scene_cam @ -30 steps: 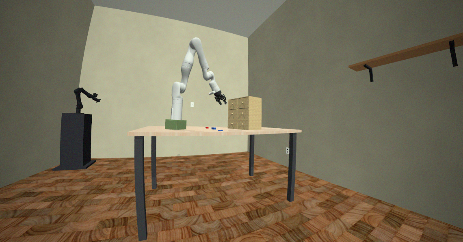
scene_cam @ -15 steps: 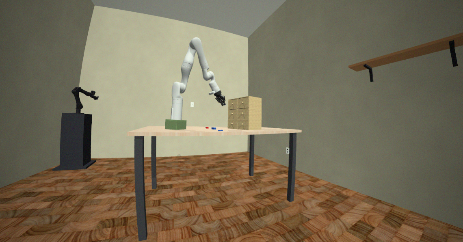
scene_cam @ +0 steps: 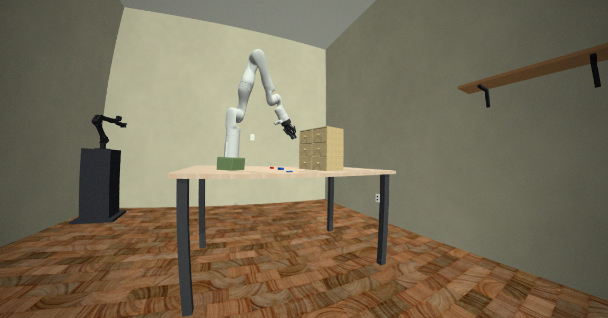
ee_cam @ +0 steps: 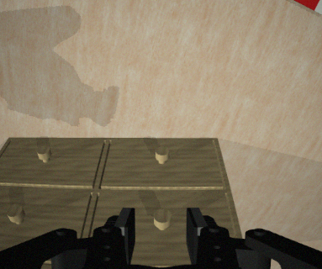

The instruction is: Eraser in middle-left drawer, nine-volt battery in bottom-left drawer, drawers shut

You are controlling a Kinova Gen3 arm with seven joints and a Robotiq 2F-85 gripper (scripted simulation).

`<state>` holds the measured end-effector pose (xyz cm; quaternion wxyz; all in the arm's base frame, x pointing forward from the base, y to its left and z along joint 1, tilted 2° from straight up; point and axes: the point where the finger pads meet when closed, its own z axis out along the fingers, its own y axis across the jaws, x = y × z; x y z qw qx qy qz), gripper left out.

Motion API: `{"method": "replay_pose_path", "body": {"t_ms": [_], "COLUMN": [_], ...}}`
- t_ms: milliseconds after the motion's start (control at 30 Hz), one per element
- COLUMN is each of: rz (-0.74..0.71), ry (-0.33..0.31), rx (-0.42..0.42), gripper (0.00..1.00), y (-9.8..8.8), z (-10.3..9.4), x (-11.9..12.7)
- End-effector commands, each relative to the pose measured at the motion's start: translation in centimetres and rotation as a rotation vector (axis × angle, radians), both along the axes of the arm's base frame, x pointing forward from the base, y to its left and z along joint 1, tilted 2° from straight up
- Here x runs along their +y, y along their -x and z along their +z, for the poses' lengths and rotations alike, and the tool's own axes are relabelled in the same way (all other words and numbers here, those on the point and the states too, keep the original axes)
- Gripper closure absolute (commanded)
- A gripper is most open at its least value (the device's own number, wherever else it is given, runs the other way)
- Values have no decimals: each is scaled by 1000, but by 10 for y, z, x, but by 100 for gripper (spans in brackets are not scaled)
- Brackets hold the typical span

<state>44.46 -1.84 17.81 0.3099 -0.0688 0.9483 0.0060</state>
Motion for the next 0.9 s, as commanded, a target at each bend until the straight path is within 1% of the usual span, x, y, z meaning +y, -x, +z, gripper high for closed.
{"method": "replay_pose_path", "body": {"t_ms": [0, 267, 400, 567, 767, 833, 867], "rz": [1, 1, 1, 1, 1, 1, 1], "ry": [-2, -2, -2, -2, -2, -2, -2], "rx": [0, 0, 0, 0, 0, 0, 0], "gripper": [67, 67, 67, 67, 67, 67, 67], "y": [-1, -6, -12, -24, -45, -45, -48], "z": [-1, -7, -14, -29, -55, -55, -59], "x": [1, 1, 2, 3, 6, 6, 6]}}
